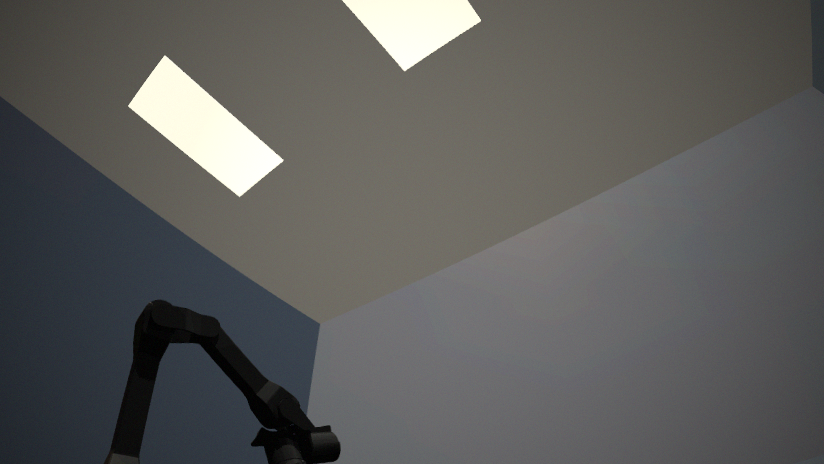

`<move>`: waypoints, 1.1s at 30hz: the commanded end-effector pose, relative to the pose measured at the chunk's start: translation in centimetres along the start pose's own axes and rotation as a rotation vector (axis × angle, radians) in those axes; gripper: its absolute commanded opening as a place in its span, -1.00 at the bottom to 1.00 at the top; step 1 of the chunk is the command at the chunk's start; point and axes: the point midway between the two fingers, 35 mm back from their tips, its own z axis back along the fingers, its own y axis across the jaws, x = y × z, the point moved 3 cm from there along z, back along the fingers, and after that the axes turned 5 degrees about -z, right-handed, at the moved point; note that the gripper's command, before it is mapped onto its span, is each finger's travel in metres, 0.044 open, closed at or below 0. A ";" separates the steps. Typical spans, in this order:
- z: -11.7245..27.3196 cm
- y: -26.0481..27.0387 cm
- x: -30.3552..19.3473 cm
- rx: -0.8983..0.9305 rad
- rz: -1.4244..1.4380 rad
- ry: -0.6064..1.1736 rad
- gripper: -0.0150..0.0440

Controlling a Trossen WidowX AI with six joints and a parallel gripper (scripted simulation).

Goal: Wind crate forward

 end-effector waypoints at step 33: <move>-0.7 -5.1 1.7 -0.045 -0.002 -0.002 -0.49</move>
